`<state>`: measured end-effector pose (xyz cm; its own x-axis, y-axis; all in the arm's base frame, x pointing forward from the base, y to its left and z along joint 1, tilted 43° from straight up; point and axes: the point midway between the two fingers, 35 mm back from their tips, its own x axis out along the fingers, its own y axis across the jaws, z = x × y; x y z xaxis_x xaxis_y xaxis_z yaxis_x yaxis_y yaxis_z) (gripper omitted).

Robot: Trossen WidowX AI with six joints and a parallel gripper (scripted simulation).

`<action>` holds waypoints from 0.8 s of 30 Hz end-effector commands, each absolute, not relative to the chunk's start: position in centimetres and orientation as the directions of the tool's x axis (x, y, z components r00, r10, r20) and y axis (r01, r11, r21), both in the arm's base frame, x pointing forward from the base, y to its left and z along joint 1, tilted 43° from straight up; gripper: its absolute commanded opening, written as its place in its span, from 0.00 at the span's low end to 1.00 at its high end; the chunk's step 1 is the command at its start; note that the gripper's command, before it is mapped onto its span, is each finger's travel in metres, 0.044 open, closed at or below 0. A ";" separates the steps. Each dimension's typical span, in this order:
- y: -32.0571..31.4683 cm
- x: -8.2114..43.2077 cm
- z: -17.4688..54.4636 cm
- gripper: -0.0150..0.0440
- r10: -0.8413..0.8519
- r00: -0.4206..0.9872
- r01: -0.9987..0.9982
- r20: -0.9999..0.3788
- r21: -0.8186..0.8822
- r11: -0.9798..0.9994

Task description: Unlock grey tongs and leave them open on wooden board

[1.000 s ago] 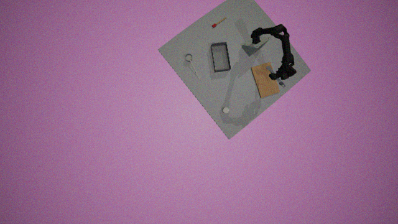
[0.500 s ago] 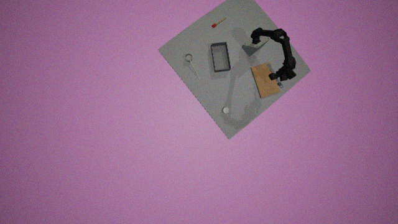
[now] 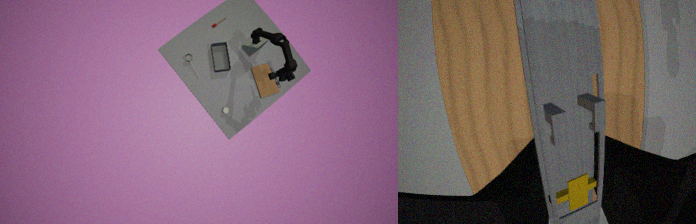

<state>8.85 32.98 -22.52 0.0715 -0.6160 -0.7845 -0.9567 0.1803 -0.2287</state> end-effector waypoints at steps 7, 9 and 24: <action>33.0 8.8 -22.1 0.00 -0.635 0.060 -0.955 -0.770 -0.229 0.187; 33.0 8.8 -22.2 0.00 -0.635 0.060 -0.955 -0.770 -0.229 0.187; 31.7 9.0 -24.1 0.00 -0.622 0.062 -0.956 -0.781 -0.226 0.189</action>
